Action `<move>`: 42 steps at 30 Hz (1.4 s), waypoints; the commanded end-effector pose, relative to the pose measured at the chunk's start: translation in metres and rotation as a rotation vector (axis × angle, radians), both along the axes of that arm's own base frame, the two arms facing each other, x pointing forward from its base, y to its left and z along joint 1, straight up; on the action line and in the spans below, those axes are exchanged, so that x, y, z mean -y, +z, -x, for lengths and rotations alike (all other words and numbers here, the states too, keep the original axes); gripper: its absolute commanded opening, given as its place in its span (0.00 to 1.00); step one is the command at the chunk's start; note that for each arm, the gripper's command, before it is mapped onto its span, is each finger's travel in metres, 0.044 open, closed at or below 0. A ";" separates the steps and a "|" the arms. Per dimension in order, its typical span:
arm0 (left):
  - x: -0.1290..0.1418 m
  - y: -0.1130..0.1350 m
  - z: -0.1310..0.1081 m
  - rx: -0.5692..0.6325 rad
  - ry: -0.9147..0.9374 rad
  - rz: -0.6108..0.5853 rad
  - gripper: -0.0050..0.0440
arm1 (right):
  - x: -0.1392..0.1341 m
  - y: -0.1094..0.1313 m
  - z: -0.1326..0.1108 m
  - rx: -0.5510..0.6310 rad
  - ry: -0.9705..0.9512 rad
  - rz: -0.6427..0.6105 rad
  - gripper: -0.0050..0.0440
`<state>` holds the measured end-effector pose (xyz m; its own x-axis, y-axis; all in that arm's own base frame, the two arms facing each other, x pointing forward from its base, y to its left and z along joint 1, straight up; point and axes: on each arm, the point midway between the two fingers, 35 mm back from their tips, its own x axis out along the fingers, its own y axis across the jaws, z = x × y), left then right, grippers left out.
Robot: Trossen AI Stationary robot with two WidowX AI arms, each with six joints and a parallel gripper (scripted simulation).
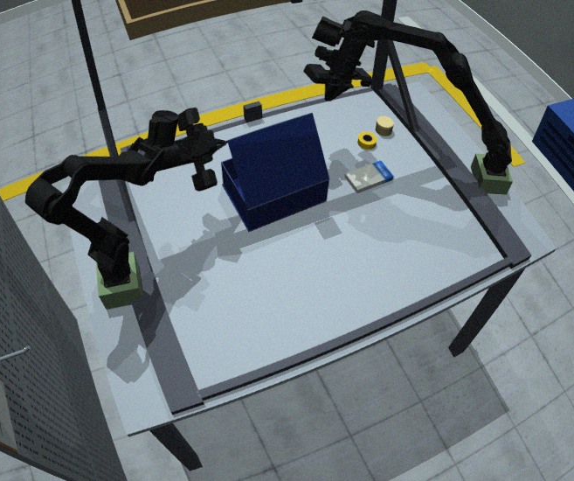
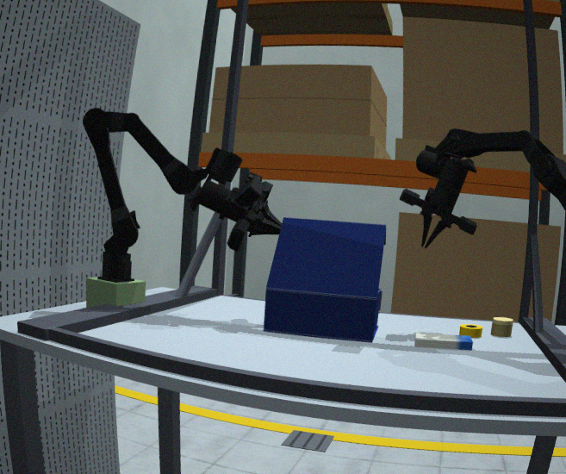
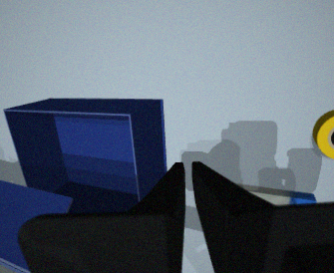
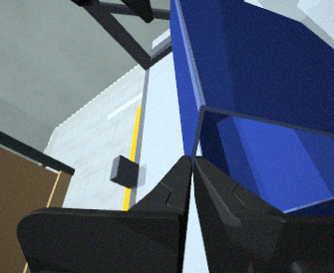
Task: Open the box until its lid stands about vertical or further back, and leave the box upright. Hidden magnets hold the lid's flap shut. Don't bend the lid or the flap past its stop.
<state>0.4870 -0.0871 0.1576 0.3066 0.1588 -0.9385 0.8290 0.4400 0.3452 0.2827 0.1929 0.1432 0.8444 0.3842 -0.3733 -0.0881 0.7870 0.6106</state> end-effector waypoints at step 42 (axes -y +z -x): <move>-0.009 -0.048 -0.020 0.047 0.005 0.011 0.36 | -0.002 0.010 -0.002 0.021 0.002 -0.017 0.11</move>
<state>0.5000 -0.0797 0.0958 0.3145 0.1589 -0.9359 0.8234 0.4450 0.3522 0.2827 0.1929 0.1432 0.8444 0.3842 -0.3733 -0.0881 0.7870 0.6106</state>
